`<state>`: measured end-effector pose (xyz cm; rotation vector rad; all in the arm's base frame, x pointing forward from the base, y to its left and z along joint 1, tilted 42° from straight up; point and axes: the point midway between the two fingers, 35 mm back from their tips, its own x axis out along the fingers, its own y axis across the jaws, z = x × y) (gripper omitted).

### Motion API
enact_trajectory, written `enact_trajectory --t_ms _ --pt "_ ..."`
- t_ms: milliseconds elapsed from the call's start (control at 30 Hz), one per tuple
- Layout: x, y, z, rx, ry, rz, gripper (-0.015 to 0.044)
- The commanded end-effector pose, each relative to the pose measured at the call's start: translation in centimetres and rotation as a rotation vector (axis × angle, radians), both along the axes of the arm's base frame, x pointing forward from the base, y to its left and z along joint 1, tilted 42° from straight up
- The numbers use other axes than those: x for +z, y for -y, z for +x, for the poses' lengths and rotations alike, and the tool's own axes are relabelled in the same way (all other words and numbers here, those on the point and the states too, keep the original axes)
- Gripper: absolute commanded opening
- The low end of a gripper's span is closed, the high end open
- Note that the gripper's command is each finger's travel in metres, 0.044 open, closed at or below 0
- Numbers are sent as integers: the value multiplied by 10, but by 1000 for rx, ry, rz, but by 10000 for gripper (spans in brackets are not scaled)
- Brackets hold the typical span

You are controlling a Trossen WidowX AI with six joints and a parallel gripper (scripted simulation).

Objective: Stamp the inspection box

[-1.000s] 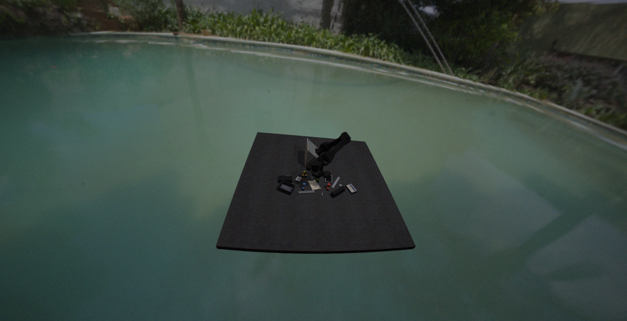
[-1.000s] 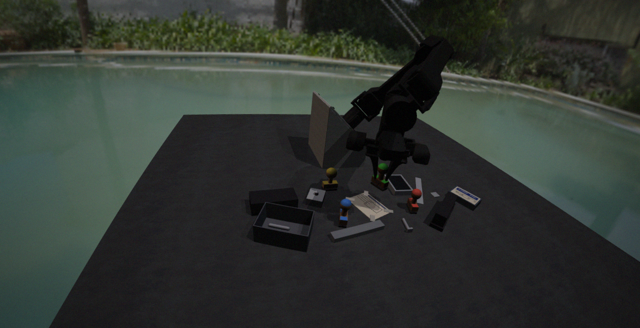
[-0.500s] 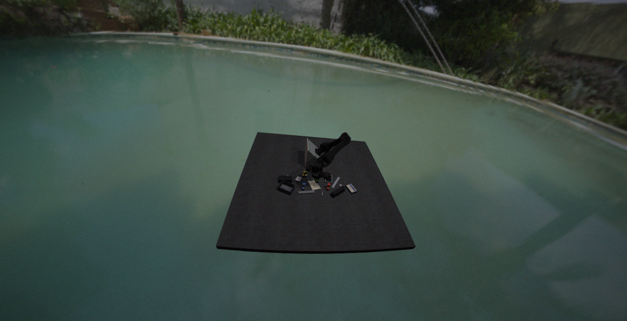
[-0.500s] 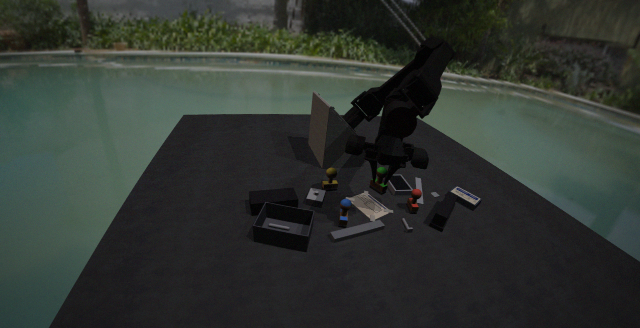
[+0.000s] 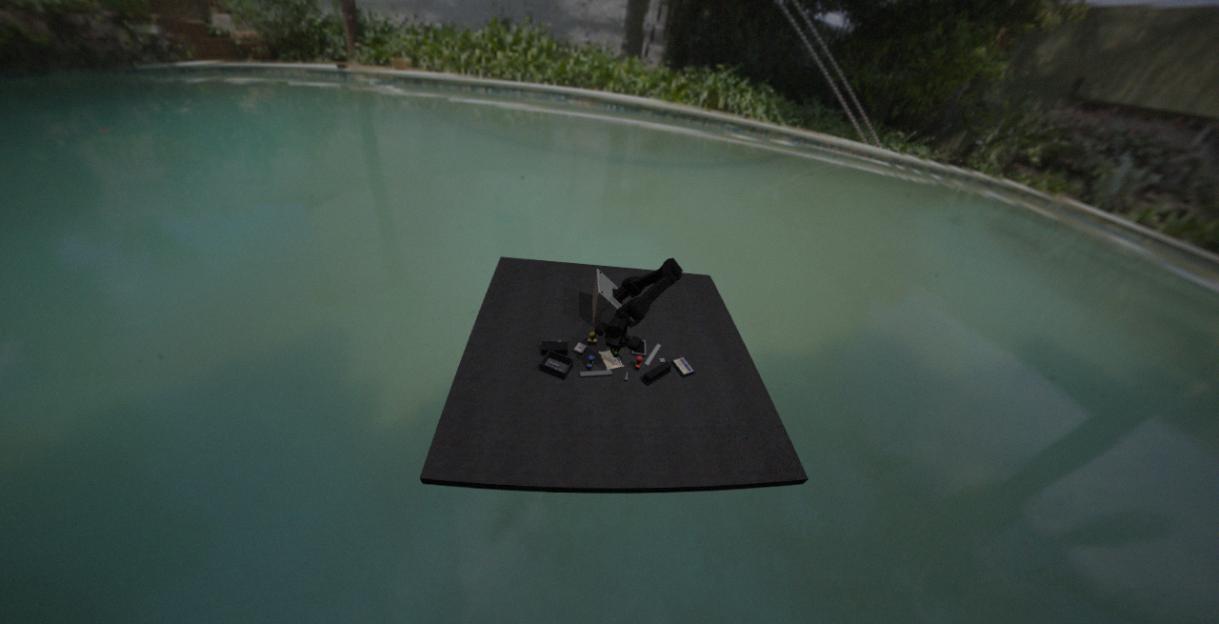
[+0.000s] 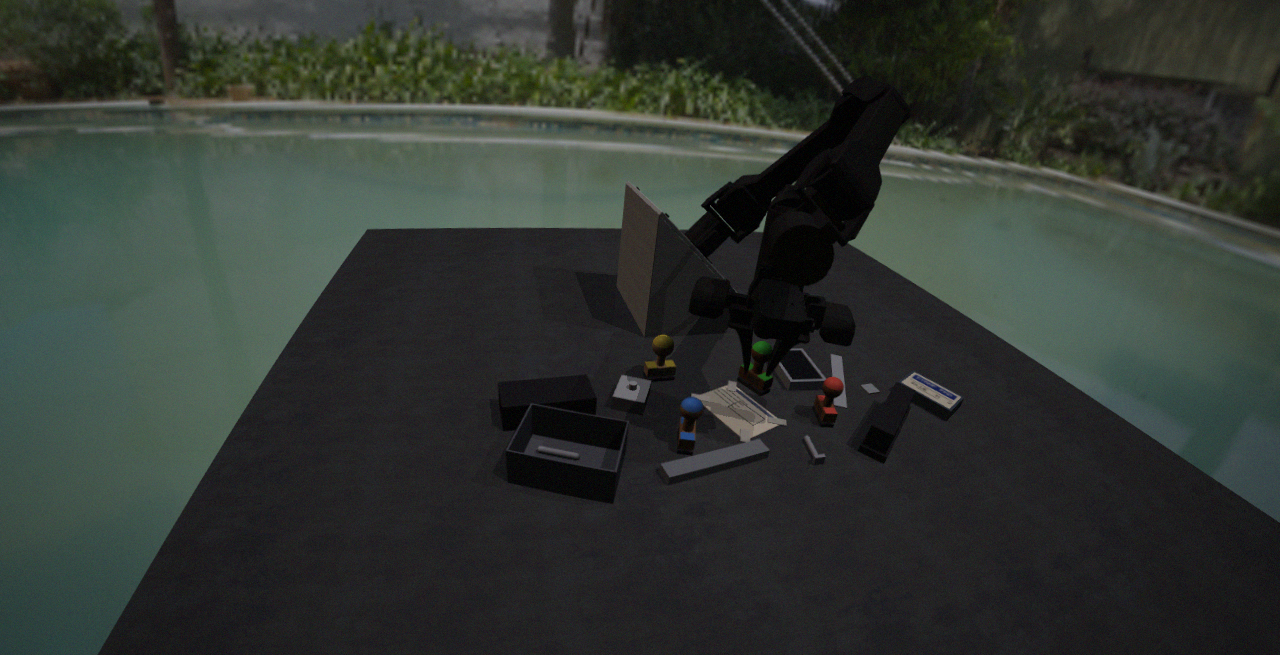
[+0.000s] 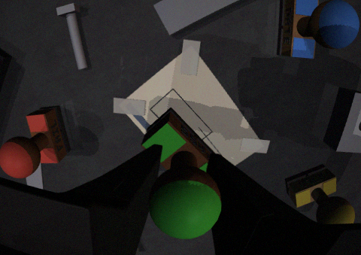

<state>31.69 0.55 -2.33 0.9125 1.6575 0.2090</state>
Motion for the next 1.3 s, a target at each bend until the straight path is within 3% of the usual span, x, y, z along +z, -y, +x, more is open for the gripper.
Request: enact_trajectory --t_ms 0,1267 --pt "-3 -3 -1 -3 -5 4 0" --pt "-21 -20 -2 -4 -5 5 0"
